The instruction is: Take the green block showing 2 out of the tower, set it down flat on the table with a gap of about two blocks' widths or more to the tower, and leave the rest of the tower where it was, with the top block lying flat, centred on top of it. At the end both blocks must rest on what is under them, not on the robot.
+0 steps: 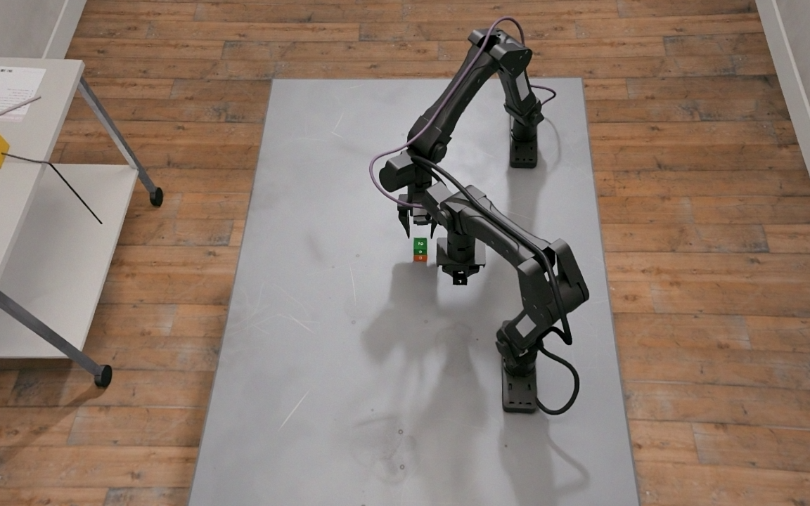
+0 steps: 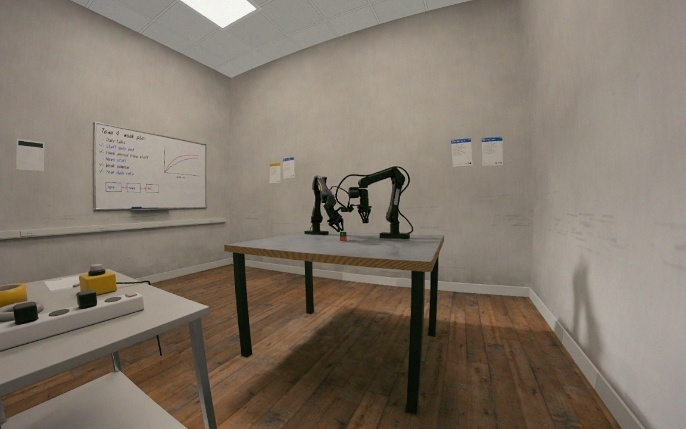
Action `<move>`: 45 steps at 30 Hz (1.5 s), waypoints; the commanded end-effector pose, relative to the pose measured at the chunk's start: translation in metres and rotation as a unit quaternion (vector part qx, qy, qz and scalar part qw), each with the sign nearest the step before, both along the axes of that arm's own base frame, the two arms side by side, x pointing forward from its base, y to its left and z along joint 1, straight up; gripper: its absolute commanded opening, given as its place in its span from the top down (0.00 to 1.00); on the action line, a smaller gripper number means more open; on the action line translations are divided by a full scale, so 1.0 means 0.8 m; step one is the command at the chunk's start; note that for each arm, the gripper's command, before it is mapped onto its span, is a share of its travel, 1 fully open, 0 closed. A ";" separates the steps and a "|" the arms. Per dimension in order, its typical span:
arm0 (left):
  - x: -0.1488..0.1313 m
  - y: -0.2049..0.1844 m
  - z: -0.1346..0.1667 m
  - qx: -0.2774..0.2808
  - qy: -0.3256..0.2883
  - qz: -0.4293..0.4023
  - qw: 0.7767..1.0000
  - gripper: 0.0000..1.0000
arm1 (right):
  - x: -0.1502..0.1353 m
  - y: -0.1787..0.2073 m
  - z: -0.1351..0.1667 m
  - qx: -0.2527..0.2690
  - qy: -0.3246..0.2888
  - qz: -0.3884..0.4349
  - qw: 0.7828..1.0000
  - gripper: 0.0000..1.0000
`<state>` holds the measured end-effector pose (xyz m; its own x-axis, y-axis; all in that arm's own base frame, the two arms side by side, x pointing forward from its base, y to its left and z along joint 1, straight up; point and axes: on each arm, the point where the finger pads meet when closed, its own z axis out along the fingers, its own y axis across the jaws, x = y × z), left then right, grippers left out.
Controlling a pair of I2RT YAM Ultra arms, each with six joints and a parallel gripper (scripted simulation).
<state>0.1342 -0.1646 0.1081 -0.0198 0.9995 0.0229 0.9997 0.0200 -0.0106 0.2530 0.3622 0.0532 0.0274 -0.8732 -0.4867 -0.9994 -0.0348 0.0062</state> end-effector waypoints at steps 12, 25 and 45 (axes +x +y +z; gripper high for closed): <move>0.001 0.003 0.006 -0.010 -0.008 0.002 1.000 0.73 | -0.001 0.022 -0.016 0.013 -0.005 0.003 1.000 0.45; 0.001 0.003 0.006 -0.010 -0.008 0.002 1.000 0.73 | -0.001 0.025 -0.016 0.016 -0.008 0.003 1.000 0.53; 0.001 0.003 0.006 -0.010 -0.008 0.002 1.000 0.73 | 0.002 0.021 -0.015 0.014 -0.008 0.003 1.000 0.73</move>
